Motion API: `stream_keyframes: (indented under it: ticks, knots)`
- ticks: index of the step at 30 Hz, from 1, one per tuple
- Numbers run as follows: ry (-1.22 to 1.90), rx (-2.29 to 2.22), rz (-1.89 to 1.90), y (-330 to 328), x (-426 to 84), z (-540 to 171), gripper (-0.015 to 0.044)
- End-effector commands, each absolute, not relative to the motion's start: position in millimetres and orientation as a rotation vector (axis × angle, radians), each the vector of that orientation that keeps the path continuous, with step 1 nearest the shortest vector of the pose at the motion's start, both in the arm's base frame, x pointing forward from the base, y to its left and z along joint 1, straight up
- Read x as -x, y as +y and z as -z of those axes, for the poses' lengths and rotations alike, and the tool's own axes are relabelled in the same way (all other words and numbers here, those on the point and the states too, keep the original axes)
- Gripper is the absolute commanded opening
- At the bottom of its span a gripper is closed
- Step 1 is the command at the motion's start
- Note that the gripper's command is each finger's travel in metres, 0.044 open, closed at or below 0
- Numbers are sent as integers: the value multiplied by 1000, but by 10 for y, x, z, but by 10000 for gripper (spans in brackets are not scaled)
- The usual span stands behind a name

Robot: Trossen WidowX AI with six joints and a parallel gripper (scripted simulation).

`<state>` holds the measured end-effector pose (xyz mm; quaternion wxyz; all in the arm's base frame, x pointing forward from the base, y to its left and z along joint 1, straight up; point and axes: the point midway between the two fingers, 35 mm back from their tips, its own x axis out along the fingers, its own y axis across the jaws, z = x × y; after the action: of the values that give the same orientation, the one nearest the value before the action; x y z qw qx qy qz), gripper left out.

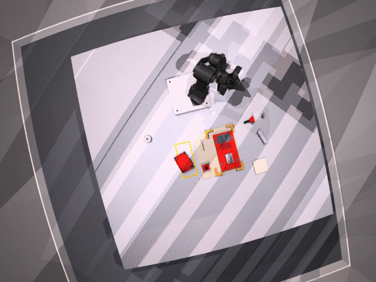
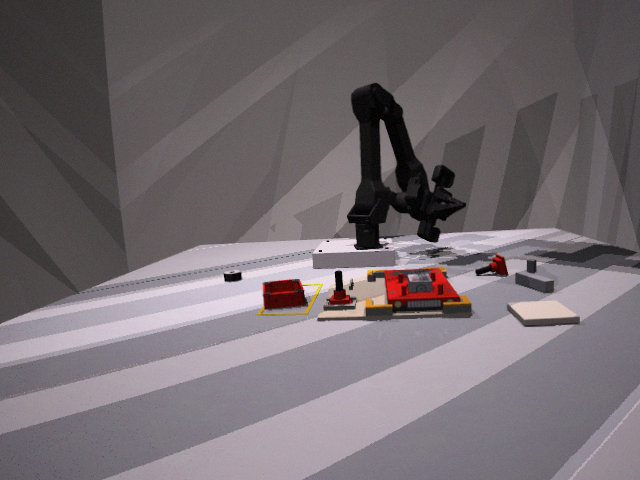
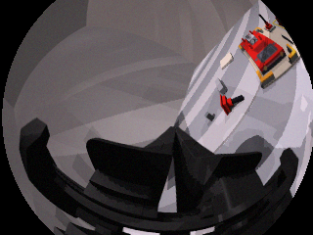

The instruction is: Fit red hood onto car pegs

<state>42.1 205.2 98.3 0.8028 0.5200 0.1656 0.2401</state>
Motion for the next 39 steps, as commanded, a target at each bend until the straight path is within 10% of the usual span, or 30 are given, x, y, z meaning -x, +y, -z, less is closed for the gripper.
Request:
stream_keyframes:
  ticks: [1,19,39]
  knots:
    - [355,-1114,-514,2052,-421,-983,0]
    - [391,-723,94,1808,-1192,-577,440]
    - [843,-437,427,1482,-2048,-278,440]
